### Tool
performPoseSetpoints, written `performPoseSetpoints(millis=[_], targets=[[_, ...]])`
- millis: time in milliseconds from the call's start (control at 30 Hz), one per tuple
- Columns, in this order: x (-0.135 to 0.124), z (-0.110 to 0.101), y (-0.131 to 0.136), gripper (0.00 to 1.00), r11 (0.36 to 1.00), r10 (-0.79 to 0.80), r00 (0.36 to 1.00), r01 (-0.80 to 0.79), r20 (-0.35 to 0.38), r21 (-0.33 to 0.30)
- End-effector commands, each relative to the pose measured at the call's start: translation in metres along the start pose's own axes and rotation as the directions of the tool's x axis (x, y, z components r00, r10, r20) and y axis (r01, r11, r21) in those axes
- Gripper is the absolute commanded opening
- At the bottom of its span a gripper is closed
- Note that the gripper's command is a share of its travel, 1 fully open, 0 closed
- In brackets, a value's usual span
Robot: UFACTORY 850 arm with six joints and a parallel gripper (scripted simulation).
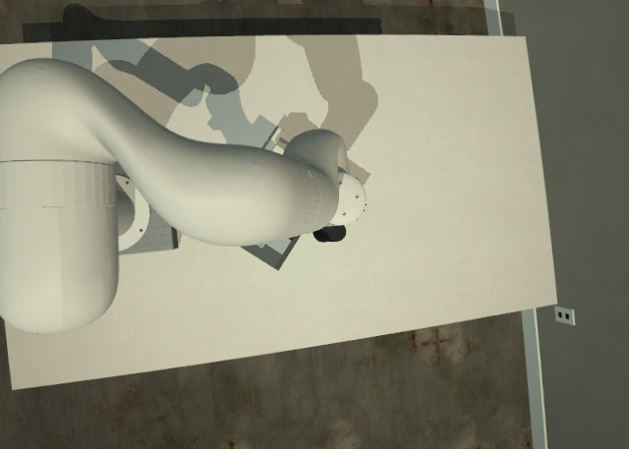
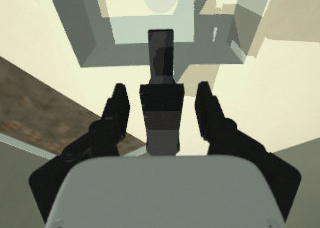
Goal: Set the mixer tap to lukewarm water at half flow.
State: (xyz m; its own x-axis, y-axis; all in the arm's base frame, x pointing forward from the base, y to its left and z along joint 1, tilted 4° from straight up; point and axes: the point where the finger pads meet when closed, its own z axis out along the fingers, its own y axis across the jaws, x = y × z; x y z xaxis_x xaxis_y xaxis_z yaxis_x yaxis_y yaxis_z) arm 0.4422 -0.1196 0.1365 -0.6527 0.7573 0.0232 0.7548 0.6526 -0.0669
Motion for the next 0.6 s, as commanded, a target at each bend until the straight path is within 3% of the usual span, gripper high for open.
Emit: performPoseSetpoints(millis=[0, 567], targets=[[-0.0007, 0.0, 0.0005, 0.72, 1.0, 0.0, 1.0, 0.0, 0.002, -0.001], [-0.0007, 0.0027, 0.0005, 0.72, 1.0, 0.0, 1.0, 0.0, 0.002, -0.001]])
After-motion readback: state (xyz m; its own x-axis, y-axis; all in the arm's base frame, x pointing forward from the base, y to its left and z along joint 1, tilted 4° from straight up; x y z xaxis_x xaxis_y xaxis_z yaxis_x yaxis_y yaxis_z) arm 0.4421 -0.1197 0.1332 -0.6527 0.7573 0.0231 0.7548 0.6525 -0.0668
